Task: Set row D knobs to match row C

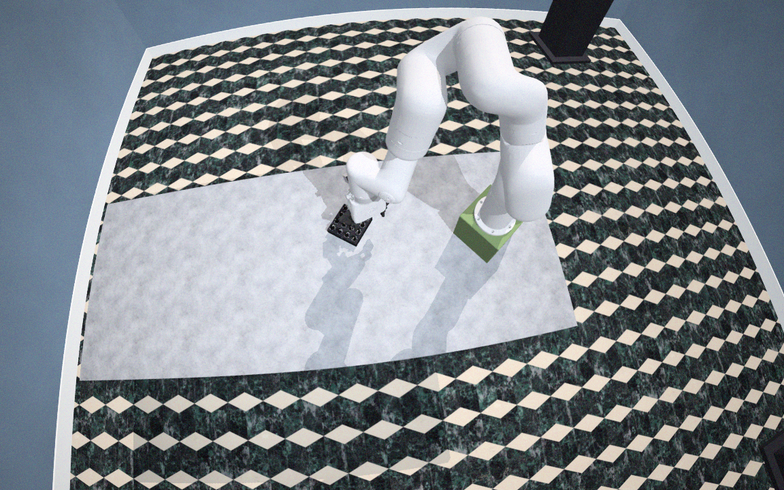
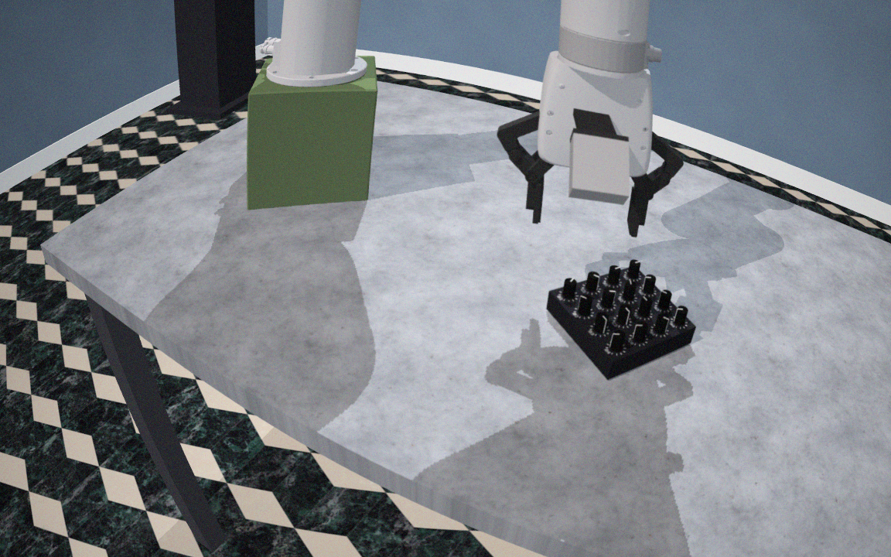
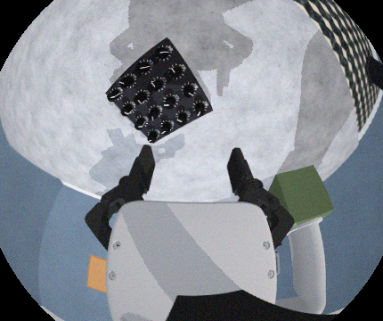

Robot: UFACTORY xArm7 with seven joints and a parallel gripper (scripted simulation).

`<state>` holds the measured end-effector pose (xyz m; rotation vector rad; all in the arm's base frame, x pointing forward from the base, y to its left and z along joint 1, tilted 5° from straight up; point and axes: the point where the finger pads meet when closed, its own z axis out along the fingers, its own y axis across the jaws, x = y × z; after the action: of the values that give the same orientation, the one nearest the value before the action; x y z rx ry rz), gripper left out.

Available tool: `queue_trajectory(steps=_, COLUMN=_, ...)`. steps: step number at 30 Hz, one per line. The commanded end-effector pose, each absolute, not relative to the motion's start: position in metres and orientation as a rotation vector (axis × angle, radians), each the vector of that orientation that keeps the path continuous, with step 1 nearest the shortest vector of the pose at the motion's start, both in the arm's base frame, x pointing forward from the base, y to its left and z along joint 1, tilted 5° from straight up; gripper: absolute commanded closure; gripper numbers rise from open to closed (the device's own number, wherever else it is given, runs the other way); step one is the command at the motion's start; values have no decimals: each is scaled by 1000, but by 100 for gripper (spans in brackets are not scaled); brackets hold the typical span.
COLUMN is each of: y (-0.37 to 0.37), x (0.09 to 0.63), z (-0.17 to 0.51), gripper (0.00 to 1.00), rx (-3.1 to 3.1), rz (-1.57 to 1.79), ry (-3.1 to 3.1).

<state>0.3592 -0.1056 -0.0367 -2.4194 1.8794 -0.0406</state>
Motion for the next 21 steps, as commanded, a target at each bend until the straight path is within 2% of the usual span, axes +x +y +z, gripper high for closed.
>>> queue_trajectory(steps=1, y=-112, x=360, z=-34, gripper=0, rx=-2275, rz=-36, ry=2071)
queue_trajectory(steps=21, y=-138, x=358, z=-25, gripper=0, rx=-1355, rz=5, ry=2744)
